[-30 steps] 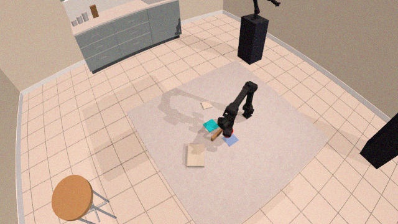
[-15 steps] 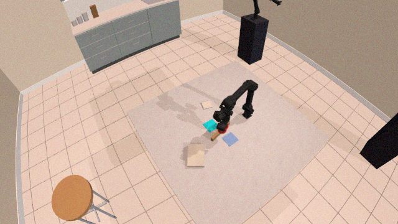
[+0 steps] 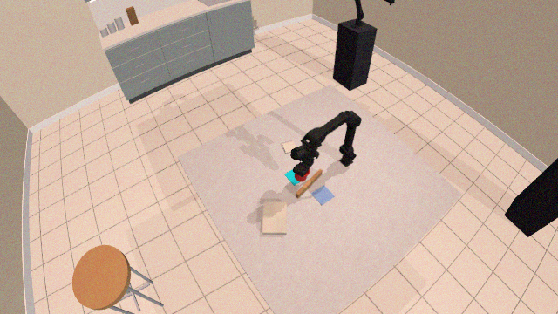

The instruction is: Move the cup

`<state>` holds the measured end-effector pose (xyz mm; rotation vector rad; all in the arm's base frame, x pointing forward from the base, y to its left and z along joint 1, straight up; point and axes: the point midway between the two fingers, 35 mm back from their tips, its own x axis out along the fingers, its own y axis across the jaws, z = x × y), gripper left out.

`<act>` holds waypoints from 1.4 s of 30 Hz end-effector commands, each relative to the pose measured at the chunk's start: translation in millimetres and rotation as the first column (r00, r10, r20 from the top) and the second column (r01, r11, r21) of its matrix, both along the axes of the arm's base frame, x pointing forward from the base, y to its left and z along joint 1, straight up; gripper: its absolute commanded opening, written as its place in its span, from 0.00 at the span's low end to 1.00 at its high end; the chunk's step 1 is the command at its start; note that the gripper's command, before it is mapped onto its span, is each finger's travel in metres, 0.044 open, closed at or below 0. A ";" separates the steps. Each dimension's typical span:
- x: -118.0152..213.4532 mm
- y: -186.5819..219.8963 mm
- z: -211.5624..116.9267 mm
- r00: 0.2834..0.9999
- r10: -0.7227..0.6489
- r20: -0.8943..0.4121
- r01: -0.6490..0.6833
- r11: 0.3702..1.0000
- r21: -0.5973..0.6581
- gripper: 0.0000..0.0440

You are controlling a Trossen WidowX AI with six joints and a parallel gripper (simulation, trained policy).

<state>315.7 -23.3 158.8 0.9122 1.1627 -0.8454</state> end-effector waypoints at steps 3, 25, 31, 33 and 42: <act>4.8 -17.8 -1.4 0.999 -0.032 0.026 0.032 0.999 -0.013 0.00; 1.1 -62.5 -50.8 0.990 -0.138 0.037 0.139 0.990 -0.029 0.00; -6.5 -65.5 -68.3 0.988 -0.155 0.023 0.156 0.987 -0.027 0.01; -9.6 -66.0 -73.8 0.987 -0.162 0.017 0.162 0.986 -0.026 0.02; -20.4 -72.2 -90.0 0.981 -0.196 0.004 0.196 0.980 -0.024 0.17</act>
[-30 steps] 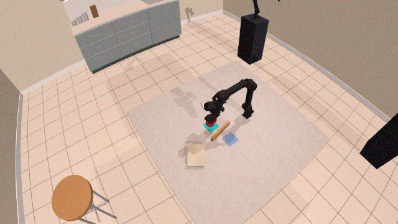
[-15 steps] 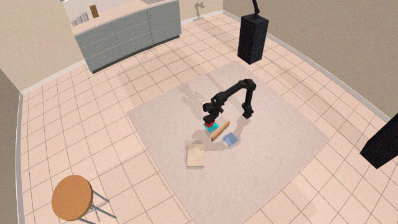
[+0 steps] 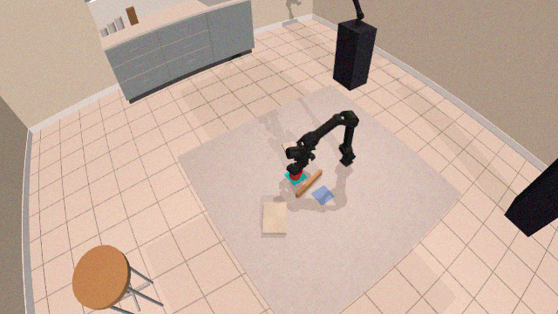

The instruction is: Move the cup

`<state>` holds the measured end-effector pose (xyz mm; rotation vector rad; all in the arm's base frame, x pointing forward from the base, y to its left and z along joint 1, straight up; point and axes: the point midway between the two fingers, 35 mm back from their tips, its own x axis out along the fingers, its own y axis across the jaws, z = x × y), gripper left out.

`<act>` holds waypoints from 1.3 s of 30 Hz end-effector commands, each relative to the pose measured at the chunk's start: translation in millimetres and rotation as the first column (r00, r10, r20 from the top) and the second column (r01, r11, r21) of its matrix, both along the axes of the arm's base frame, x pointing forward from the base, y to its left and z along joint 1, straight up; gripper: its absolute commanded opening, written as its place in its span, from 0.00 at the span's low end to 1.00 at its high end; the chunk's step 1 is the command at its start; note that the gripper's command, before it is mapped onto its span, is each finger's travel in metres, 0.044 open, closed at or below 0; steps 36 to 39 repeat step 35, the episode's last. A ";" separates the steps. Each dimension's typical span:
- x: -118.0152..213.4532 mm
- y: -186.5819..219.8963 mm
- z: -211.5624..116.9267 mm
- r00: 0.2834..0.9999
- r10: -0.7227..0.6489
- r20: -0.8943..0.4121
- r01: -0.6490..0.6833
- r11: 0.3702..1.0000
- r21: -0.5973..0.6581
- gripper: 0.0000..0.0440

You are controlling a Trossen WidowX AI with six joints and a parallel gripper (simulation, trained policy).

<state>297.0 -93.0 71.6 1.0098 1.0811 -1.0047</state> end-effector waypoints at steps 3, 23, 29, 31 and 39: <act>1.8 -6.0 1.6 0.999 -0.028 0.039 0.028 1.000 0.000 0.32; -10.0 -11.0 40.7 0.985 -0.049 0.166 0.046 0.999 0.020 0.54; -12.4 -14.7 61.2 0.975 -0.057 0.213 0.056 0.998 0.013 0.61; -12.9 -16.6 69.5 0.971 -0.059 0.231 0.059 0.998 0.008 0.66; -14.1 -21.0 83.9 0.964 -0.068 0.259 0.070 0.998 0.002 0.82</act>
